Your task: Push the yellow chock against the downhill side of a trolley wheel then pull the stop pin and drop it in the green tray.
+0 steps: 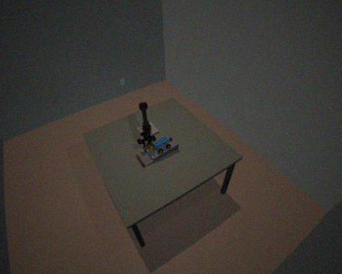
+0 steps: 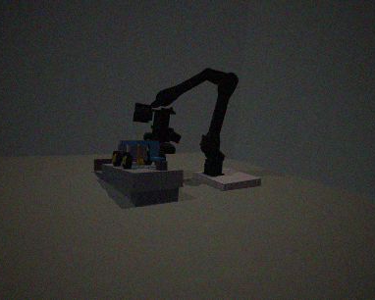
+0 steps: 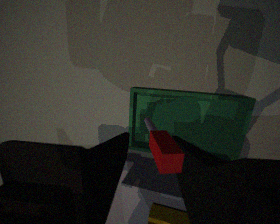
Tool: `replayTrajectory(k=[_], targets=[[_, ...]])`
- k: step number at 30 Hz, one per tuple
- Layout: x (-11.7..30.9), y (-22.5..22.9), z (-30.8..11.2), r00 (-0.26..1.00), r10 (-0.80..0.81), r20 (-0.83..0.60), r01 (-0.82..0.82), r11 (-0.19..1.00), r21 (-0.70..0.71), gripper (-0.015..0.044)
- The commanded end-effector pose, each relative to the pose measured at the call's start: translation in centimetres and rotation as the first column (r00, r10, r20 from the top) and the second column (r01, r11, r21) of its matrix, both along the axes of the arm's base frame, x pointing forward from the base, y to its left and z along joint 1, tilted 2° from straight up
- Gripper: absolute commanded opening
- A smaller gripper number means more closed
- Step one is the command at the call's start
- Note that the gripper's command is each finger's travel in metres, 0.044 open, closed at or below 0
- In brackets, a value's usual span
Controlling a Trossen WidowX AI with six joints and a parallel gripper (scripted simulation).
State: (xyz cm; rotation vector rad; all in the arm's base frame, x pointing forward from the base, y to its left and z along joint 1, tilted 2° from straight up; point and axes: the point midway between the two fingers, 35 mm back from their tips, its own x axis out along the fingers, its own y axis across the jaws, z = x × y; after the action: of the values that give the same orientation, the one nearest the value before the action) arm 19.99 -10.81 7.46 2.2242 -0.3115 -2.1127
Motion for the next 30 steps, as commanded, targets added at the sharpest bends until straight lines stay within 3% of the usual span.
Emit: replayTrajectory(k=[1, 30], targets=[[0.0, 0.2, -0.1, 1.000, -0.004, -0.003, 0.004, 1.000, -0.003, 0.0190], [0.3, 1.8, -0.7, 1.000, -0.004, -0.002, 0.004, 1.000, -0.002, 0.0190]])
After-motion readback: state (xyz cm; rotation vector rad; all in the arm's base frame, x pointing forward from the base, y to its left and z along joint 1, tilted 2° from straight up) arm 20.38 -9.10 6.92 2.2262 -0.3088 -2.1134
